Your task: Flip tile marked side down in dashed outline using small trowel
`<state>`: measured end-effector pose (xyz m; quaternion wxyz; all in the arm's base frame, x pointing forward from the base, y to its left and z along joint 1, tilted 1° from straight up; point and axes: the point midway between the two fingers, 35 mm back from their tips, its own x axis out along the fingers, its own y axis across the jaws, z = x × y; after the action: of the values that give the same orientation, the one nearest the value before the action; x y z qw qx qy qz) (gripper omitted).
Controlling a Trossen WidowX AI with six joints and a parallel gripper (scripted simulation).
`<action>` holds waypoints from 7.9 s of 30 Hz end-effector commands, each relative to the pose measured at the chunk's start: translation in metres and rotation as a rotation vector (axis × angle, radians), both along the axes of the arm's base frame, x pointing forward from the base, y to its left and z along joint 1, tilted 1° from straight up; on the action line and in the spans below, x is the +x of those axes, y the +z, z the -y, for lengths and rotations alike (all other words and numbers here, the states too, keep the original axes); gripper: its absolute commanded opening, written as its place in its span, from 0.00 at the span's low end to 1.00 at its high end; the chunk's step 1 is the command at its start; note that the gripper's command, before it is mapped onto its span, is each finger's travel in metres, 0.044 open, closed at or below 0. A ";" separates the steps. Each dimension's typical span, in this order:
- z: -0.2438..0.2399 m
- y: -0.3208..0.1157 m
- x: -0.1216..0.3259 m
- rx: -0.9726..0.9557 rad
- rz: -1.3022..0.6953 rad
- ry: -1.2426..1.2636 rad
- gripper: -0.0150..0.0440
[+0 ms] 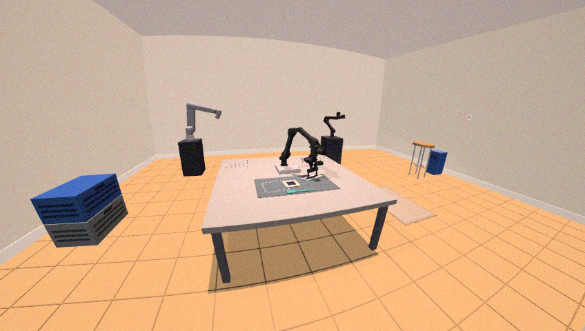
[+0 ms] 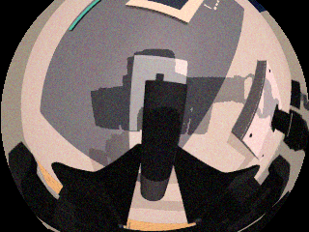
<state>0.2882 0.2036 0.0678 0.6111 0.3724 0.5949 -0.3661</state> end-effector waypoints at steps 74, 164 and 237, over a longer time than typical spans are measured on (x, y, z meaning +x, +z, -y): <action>-0.002 0.043 -0.005 -0.019 0.179 0.296 0.76; 0.022 0.000 -0.032 -1.198 0.348 2.547 0.76; 0.019 0.031 0.002 -1.208 0.347 2.543 0.25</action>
<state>0.2891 0.1841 0.0885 0.6408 -0.6852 0.1964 0.2852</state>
